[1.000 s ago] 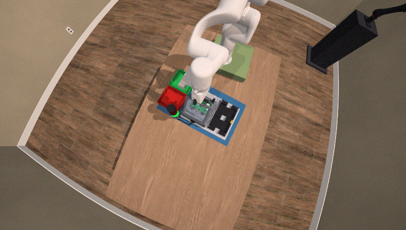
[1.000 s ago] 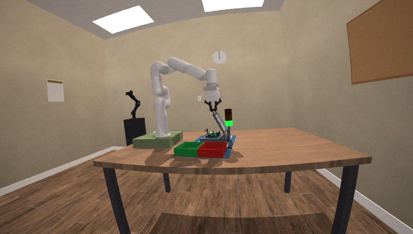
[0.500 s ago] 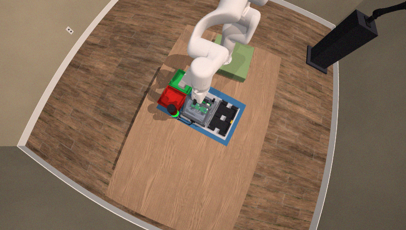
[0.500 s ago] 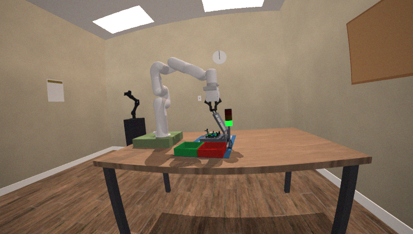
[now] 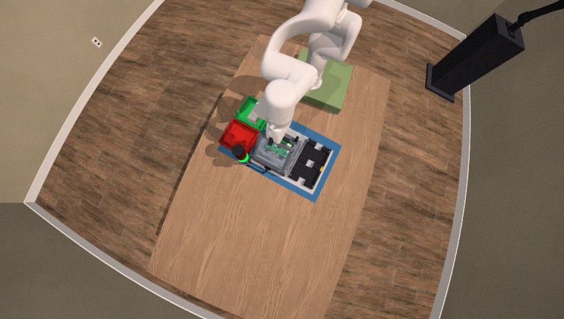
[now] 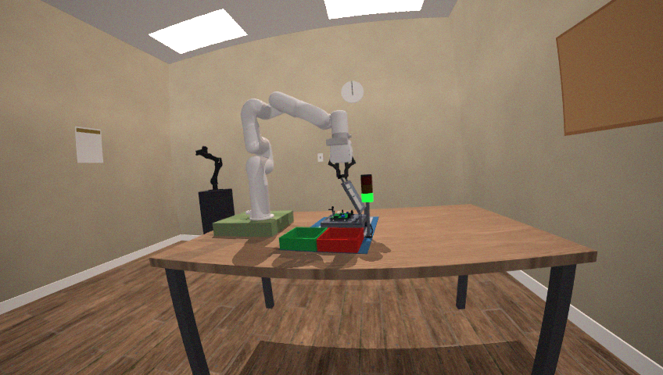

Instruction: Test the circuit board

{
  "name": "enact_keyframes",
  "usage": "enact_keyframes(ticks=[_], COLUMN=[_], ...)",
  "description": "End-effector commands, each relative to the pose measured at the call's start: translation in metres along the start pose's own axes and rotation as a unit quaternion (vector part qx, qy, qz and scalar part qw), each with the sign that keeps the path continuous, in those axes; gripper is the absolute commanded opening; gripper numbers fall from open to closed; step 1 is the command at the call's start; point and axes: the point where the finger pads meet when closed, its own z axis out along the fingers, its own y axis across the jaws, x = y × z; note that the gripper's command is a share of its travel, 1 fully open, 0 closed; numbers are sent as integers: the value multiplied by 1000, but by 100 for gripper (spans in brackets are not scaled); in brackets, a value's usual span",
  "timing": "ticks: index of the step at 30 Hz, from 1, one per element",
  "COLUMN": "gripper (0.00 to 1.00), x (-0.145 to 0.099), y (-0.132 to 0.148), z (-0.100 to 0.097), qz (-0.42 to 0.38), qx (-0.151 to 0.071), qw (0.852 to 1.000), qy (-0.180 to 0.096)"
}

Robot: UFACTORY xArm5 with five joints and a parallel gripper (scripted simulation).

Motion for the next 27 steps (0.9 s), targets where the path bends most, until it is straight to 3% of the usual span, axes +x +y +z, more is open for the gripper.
enact_keyframes(ticks=[1,20,21,27], gripper=[28,28,0,0], x=[0,0,0,0], y=[-1,-1,-1,-1], z=[-1,1,1,1], qz=[0,0,0,0], qx=[2,2,2,2], qw=[1000,1000,1000,1000], qy=[0,0,0,0])
